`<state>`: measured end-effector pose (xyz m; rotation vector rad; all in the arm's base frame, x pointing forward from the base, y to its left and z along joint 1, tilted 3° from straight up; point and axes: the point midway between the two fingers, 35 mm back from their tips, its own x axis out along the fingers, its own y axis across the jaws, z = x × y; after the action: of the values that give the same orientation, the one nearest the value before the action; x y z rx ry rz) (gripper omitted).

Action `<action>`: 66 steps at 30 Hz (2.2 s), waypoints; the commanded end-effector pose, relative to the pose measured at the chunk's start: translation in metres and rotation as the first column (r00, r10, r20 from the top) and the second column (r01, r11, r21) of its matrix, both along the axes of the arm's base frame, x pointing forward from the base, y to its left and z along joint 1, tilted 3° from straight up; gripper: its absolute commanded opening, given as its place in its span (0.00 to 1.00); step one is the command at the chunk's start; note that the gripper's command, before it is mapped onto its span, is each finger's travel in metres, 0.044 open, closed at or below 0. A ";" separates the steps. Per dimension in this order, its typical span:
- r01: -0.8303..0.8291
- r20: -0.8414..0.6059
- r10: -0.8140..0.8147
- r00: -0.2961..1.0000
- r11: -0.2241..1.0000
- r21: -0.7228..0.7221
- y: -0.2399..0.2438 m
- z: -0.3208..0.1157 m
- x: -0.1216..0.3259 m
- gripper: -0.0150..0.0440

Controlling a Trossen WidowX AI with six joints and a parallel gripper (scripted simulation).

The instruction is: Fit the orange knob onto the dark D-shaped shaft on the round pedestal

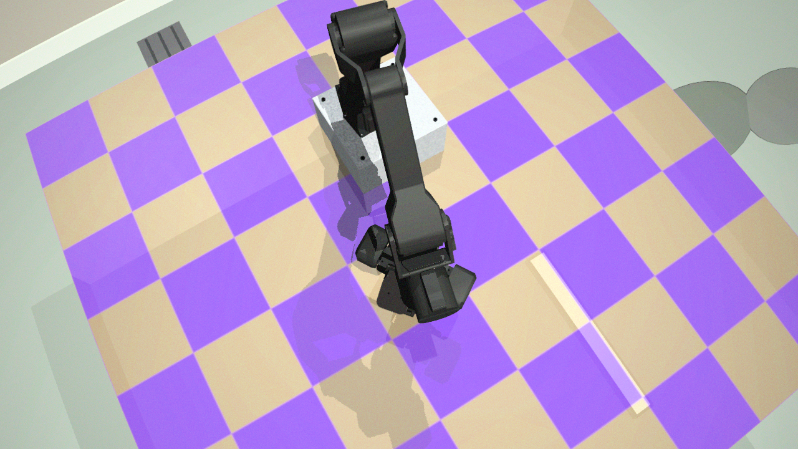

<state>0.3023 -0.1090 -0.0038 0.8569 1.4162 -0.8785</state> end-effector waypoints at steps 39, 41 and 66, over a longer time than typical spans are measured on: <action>0.123 0.001 -0.123 0.992 0.992 -0.007 0.000 -0.004 -0.001 0.25; 0.123 0.001 -0.123 0.992 0.992 -0.007 0.000 -0.001 -0.001 0.25; 0.327 0.003 -0.327 0.945 0.945 -0.013 -0.001 -0.001 0.001 0.25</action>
<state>0.3043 -0.1095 -0.0053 1.1021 1.2913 -1.1315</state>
